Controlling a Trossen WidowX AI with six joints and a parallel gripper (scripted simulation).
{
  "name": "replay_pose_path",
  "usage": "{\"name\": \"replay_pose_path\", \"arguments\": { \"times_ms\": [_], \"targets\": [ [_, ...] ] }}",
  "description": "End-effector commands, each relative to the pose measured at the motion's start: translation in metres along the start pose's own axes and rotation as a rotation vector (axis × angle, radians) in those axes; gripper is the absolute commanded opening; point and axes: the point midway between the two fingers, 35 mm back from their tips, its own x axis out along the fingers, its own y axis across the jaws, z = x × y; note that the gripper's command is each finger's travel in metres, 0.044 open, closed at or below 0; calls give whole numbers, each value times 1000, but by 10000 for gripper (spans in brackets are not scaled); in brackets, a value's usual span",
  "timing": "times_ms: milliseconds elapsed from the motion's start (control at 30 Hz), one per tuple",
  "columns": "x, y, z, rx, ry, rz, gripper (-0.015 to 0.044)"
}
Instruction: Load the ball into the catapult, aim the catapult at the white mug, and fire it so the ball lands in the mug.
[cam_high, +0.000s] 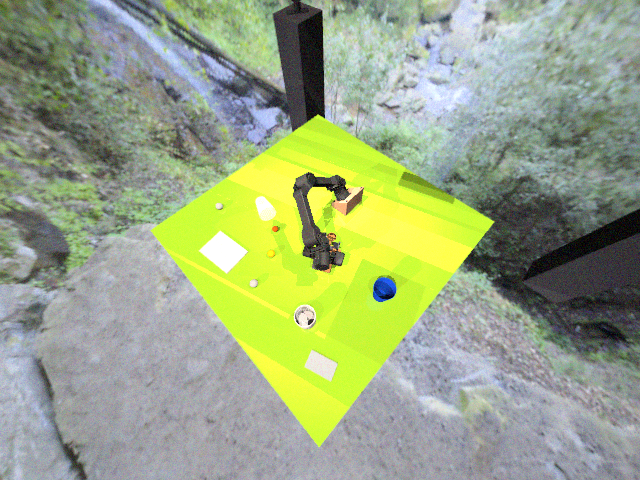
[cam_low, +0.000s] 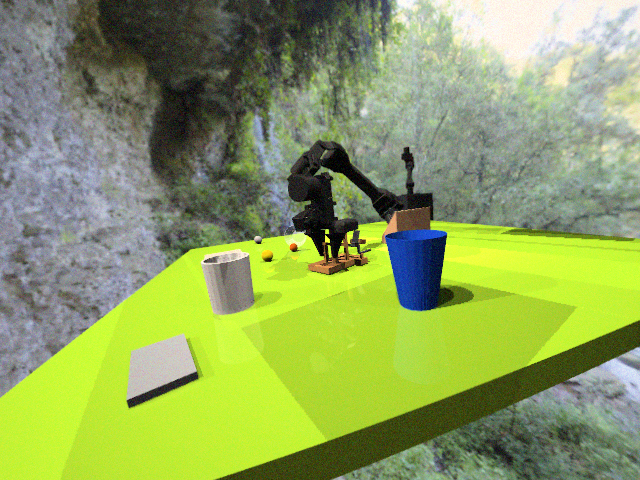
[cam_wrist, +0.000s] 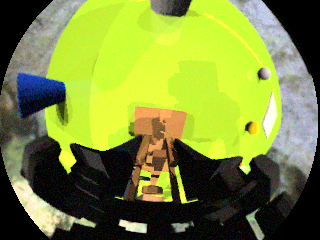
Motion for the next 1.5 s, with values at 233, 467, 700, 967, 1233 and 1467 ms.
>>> {"name": "replay_pose_path", "arguments": {
  "times_ms": [233,467,700,967,1233,1467],
  "targets": [
    [-36,1,4,0,-3,3,440],
    [-101,1,0,-1,-2,5,440],
    [-94,1,-2,-5,-7,1,440],
    [-49,1,-3,-5,-4,-2,440],
    [-45,1,-3,-5,-4,-2,440],
    [-34,1,-2,-5,-5,-2,440]
  ]
}}
